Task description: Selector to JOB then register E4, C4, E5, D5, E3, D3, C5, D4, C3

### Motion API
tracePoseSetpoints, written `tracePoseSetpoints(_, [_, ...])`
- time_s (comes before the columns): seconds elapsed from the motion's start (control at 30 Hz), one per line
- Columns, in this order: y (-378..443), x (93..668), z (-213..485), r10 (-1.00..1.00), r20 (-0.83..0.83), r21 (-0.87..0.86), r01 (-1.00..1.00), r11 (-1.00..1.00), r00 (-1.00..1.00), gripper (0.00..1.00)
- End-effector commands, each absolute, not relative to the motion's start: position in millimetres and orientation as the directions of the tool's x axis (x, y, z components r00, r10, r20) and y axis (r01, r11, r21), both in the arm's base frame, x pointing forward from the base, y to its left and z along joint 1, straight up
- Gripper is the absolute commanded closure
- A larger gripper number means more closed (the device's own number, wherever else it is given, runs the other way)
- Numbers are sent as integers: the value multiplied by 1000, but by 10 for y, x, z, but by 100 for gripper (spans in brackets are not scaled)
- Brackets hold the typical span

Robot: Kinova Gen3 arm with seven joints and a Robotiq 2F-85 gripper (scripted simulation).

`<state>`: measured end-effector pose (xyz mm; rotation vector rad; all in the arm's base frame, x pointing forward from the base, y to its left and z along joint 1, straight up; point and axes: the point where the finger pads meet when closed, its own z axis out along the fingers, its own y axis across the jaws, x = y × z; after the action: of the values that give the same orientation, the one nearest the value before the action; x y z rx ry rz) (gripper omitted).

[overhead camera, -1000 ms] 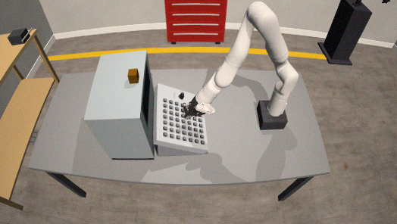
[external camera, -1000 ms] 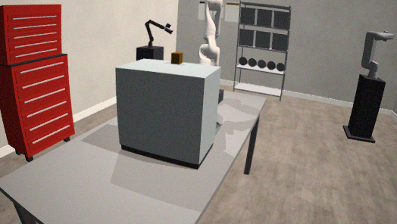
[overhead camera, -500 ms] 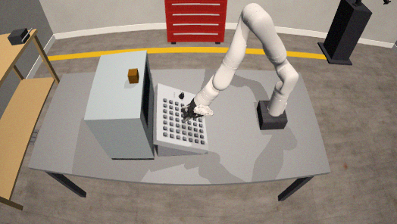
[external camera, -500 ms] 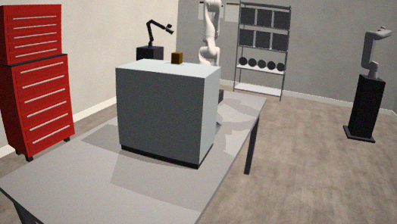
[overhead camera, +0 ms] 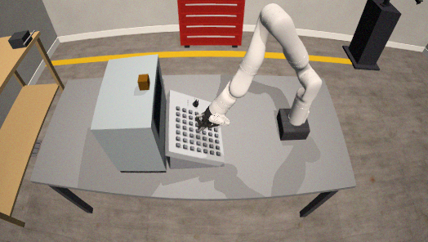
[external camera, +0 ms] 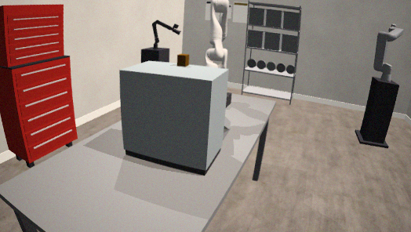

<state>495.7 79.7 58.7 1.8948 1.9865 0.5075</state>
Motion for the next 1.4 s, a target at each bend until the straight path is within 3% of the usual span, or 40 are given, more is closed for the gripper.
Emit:
tracePoseSetpoints(0.0, [808,4991,597,999,-6,490,870,47,-50,90])
tracePoseSetpoints(1.37, [811,5044,501,999,-5,490,871,47,-51,90])
